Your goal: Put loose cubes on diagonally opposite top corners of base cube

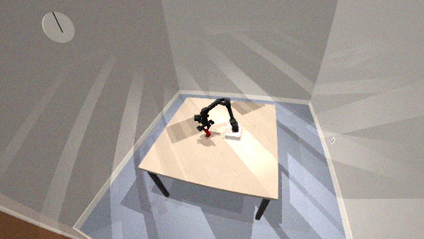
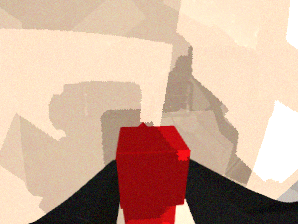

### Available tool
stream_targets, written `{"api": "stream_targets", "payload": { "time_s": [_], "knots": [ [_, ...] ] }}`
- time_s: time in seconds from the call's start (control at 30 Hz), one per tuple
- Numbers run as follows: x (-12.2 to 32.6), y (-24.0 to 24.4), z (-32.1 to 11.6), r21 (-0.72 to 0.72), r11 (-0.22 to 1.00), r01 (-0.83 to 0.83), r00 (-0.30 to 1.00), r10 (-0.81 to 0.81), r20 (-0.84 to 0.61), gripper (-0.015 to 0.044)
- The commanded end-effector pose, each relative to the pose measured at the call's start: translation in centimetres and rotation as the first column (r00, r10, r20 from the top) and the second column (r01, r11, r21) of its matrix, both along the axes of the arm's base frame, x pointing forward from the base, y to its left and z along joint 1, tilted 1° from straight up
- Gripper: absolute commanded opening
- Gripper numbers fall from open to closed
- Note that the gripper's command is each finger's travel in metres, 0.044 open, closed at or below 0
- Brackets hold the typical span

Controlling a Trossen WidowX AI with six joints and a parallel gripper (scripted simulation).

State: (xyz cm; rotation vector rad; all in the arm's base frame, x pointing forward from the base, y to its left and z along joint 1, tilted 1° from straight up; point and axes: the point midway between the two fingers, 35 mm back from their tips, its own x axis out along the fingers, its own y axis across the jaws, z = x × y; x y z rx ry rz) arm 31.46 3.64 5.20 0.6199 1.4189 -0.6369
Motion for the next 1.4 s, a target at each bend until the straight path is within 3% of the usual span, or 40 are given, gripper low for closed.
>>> {"api": "stream_targets", "payload": {
  "time_s": [0.0, 0.8, 0.93, 1.37],
  "knots": [
    [0.0, 0.0, -1.1, 0.013, 1.0, 0.014, 1.0, -0.014, -0.007, 0.0105],
    [0.0, 0.0, -1.3, 0.014, 1.0, 0.01, 1.0, -0.01, -0.007, 0.0105],
    [0.0, 0.0, -1.3, 0.014, 1.0, 0.01, 1.0, -0.01, -0.007, 0.0205],
    [-0.1, 0.0, 0.1, 0.009, 1.0, 0.011, 1.0, -0.011, -0.008, 0.0205]
  ]
}}
